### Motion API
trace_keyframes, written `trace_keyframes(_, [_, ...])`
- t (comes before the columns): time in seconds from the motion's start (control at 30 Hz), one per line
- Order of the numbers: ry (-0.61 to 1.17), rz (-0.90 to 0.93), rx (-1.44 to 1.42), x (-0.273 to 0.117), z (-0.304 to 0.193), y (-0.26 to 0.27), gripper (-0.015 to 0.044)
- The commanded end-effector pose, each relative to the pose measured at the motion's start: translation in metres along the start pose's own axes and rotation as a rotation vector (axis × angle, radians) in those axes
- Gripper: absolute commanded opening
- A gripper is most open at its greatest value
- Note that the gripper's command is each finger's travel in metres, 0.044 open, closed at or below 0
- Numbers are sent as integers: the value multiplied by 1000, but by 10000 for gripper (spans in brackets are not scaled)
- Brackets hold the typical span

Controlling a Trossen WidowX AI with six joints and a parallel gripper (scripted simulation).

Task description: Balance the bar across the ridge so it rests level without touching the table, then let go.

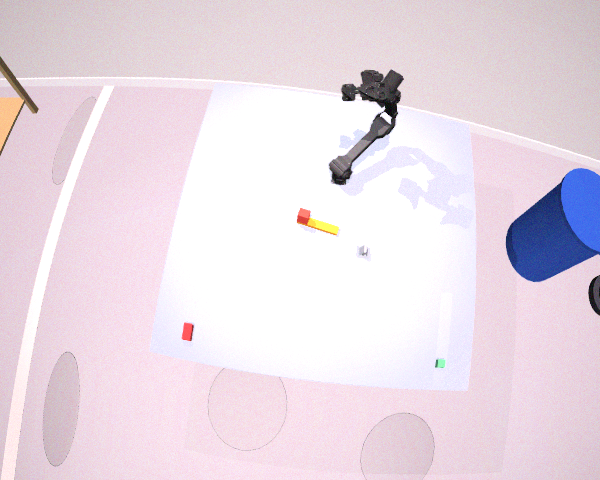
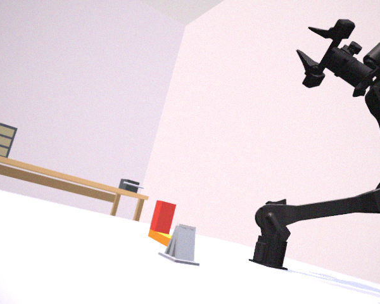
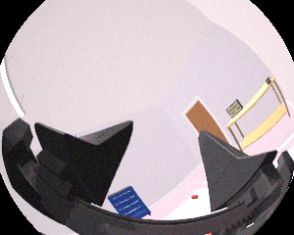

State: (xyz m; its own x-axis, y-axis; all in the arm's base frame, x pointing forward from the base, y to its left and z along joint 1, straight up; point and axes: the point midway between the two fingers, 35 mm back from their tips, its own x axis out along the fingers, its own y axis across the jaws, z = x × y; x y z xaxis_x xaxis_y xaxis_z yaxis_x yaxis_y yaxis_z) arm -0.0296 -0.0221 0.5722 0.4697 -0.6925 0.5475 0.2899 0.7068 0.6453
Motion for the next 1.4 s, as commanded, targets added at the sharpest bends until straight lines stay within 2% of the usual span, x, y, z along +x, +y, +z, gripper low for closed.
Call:
trace_keyframes(0.0, [96, -37, -119, 20, -24, -11, 315])
trace_keyframes(0.4, [424, -82, -512, 65, -104, -48, 315])
trace_keyframes(0.67, [658, -10, -752, 80, -163, -67, 315])
trace_keyframes(1.03, [944, 115, -1038, 83, -230, -95, 315])
trace_keyframes(1.37, [1238, 317, -1300, 70, -290, -125, 315])
